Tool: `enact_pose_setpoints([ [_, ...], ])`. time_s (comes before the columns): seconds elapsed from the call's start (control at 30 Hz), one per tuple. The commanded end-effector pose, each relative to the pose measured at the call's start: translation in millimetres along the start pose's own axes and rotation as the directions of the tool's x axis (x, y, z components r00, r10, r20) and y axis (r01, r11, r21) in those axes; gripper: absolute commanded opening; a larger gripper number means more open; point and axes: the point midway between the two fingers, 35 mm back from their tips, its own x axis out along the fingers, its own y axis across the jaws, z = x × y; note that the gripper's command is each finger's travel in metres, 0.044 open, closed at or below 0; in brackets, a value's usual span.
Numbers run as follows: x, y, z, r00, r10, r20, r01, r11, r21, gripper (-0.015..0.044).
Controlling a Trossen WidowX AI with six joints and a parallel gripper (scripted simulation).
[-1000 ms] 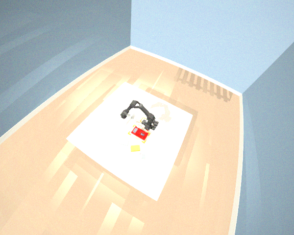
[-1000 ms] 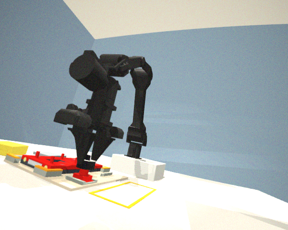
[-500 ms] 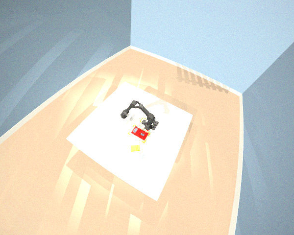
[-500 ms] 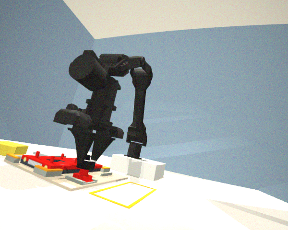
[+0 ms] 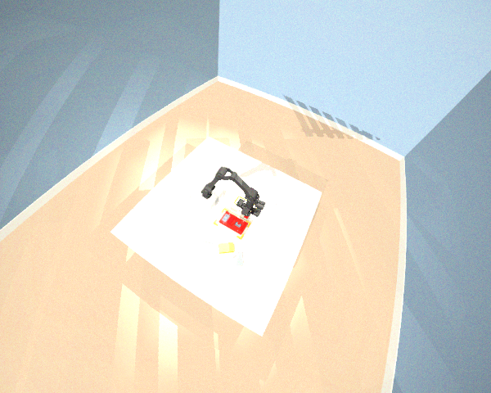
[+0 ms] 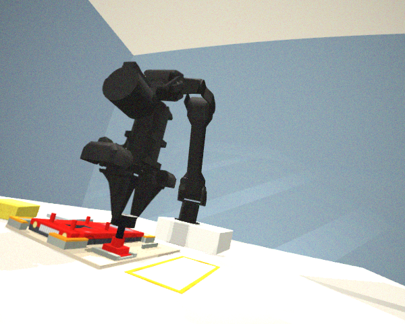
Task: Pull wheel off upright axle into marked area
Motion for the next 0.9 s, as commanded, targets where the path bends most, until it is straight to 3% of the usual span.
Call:
enact_pose_setpoints([
  [0.0, -5.1, 0.3, -0.1, 1.0, 0.004, 0.0, -0.004, 1.0, -0.002, 0.0],
  [0.87, -13.7, 0.0, 0.0, 1.0, 0.006, 0.0, -0.006, 1.0, -0.003, 0.0],
])
